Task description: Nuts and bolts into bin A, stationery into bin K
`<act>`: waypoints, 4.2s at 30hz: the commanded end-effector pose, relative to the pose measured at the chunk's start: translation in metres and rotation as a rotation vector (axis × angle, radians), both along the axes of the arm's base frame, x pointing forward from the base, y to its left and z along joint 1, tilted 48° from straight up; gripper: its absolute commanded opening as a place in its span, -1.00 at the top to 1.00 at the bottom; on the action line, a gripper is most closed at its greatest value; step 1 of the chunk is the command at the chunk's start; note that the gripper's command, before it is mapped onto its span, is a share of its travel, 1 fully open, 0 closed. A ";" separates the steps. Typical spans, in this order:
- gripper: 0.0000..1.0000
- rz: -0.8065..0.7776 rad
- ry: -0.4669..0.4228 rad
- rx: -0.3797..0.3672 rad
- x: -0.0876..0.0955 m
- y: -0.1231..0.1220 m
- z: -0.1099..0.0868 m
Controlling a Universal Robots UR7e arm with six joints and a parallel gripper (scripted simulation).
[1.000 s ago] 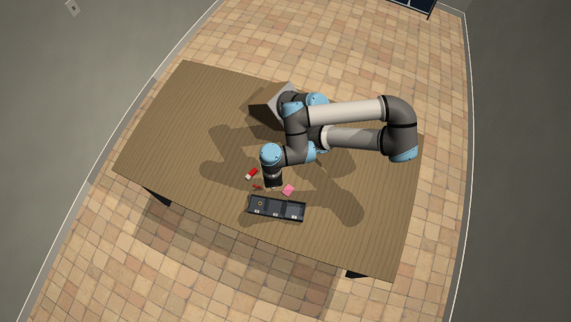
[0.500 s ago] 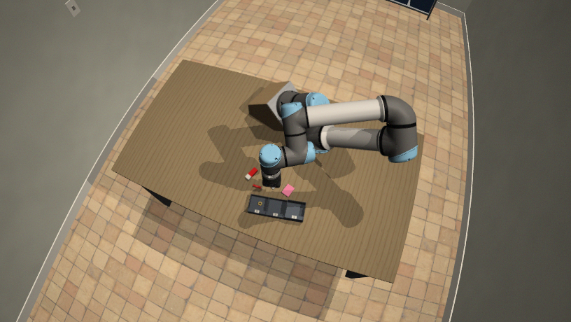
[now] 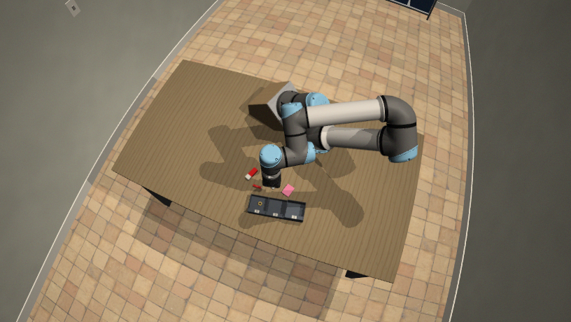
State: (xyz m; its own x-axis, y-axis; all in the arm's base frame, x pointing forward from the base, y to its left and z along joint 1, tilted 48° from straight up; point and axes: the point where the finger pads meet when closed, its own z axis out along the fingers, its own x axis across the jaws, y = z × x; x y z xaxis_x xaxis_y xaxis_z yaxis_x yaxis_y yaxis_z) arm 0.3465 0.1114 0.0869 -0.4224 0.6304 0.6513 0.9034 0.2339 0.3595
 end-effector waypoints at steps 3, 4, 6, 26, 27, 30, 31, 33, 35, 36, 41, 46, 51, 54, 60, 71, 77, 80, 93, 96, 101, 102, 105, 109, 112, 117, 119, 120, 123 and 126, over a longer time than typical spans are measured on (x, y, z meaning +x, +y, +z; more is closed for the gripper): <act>-0.27 0.000 -0.001 0.000 0.000 0.000 0.000; -0.27 0.000 -0.001 0.000 0.000 0.000 0.000; -0.27 0.000 -0.001 0.000 0.000 0.000 0.000; -0.27 -0.001 0.000 0.000 0.004 0.035 -0.032; -0.27 -0.001 0.000 0.000 0.005 0.038 -0.035; -0.27 -0.001 0.000 0.000 0.006 0.041 -0.038; -0.27 -0.001 0.000 0.000 0.006 0.041 -0.038; -0.27 -0.001 0.000 0.000 0.006 0.041 -0.038; -0.27 -0.001 0.000 0.000 0.006 0.041 -0.038; -0.27 -0.001 0.000 0.000 0.006 0.041 -0.038; -0.27 -0.001 0.000 0.000 0.006 0.043 -0.040; -0.27 -0.001 0.000 0.000 0.006 0.048 -0.044; -0.27 -0.001 0.000 0.000 0.006 0.050 -0.046; -0.27 -0.001 0.000 0.000 0.006 0.050 -0.046; -0.27 -0.001 0.000 0.000 0.006 0.050 -0.046; 0.32 -0.001 0.000 0.000 0.006 0.050 -0.046; 0.32 -0.001 0.000 0.000 0.006 0.050 -0.046; 0.32 -0.001 0.000 0.000 0.006 0.050 -0.046; 0.32 -0.001 0.000 0.000 0.006 0.050 -0.046; 0.32 -0.001 0.000 0.000 0.005 0.045 -0.041; 0.32 -0.001 0.000 0.000 0.004 0.036 -0.032; 0.32 -0.001 0.000 0.000 0.004 0.036 -0.032; 0.32 -0.001 0.000 0.000 0.003 0.028 -0.026; 0.32 -0.001 0.000 0.000 0.002 0.018 -0.017; 0.32 -0.001 0.000 0.000 0.002 0.011 -0.010; 0.32 -0.001 0.000 -0.001 0.001 0.006 -0.006; 0.32 -0.001 0.000 -0.001 0.001 0.006 -0.006; 0.32 -0.001 0.000 -0.001 0.001 0.006 -0.006; 0.32 -0.001 0.000 -0.001 0.001 0.006 -0.006; 0.32 -0.001 0.000 -0.001 0.001 0.006 -0.006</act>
State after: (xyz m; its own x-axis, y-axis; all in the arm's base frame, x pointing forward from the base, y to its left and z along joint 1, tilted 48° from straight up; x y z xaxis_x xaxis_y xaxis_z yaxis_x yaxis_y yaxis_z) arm 0.3478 0.1182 0.0806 -0.4217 0.6314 0.6507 0.9036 0.2333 0.3593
